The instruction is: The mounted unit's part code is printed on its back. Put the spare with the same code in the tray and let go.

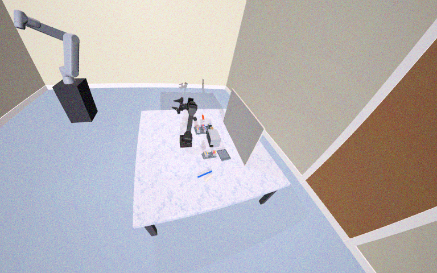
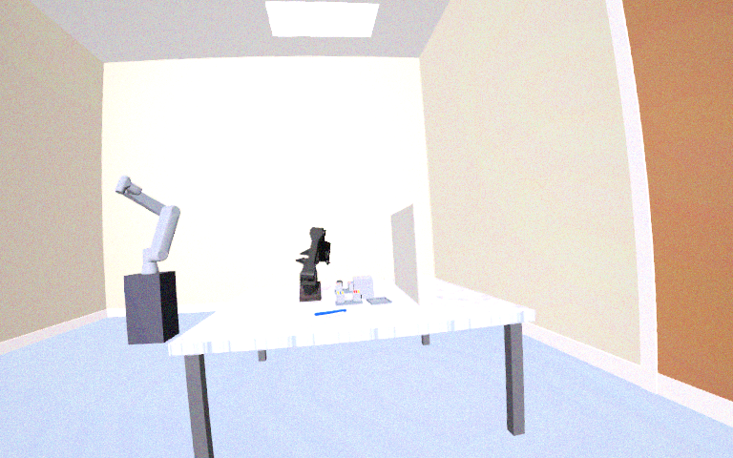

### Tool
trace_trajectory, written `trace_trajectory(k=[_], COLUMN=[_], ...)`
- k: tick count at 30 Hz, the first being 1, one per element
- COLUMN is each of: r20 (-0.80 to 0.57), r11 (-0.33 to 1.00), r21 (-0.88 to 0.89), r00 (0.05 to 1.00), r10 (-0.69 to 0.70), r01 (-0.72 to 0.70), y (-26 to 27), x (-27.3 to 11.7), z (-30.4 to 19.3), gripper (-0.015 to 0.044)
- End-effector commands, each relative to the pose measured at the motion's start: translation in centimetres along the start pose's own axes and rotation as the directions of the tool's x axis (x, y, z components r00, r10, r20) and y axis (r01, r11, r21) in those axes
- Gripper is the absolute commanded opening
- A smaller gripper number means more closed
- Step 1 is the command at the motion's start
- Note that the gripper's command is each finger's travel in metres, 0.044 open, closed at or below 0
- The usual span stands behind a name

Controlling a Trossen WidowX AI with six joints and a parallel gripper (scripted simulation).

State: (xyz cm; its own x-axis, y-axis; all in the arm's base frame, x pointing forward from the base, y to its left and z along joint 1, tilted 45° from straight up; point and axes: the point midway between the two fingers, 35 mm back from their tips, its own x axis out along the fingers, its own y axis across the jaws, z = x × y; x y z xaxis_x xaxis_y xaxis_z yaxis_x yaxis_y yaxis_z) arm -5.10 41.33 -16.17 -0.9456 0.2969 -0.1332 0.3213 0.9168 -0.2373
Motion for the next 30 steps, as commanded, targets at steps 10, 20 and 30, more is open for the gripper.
trace_trajectory(k=[10,20,30], r20=[0.057,0.358,0.709], r11=[0.995,0.94,0.916], r21=[-0.077,-0.193,-0.269], r00=[0.996,0.872,0.583], r10=[0.064,0.334,0.397], r01=[-0.06,-0.281,-0.297], y=[0.8,6.5,6.7], x=[-0.9,-9.6,-22.8], z=[0.4,1.0,1.3], gripper=[0.044,0.044,0.044])
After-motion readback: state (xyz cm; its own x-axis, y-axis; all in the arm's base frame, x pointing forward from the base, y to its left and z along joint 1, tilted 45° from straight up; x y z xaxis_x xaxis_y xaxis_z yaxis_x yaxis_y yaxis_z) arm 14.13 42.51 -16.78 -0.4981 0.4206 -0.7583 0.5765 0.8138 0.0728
